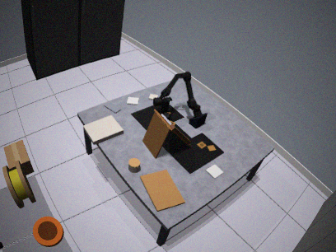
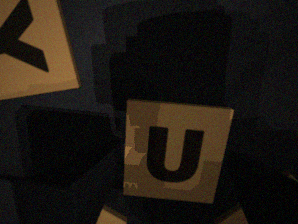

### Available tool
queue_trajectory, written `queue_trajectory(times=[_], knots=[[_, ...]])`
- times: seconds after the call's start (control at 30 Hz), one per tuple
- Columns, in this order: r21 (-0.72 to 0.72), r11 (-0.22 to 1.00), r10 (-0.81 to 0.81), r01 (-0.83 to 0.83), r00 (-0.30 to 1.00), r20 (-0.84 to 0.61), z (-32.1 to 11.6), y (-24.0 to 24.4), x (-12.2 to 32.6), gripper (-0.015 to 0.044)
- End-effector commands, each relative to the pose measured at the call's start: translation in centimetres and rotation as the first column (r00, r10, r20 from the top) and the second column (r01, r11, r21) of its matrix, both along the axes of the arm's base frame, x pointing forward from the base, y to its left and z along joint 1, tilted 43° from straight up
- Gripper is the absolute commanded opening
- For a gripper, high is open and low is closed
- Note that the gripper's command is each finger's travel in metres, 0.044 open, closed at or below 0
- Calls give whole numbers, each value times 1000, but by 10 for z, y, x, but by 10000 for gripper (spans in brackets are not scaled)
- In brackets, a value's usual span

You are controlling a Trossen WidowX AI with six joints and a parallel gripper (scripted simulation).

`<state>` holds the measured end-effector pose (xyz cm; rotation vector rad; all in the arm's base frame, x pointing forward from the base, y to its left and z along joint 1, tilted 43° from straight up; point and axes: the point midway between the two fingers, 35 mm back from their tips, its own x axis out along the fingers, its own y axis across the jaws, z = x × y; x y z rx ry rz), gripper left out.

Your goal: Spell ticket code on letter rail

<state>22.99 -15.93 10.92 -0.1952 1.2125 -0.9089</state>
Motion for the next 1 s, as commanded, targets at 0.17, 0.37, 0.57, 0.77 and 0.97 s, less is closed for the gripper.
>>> queue_trajectory(times=[0.17,0.37,0.57,0.77,0.97], knots=[[4,1000,3,-3,1000,-2,-1,0,0,253],[4,1000,3,-3,1000,-2,2,2,0,155],[4,1000,3,-3,1000,-2,4,4,-2,0],[4,1000,3,-3,1000,-2,5,7,-3,0],[4,1000,3,-3,1000,-2,7,9,-5,0]])
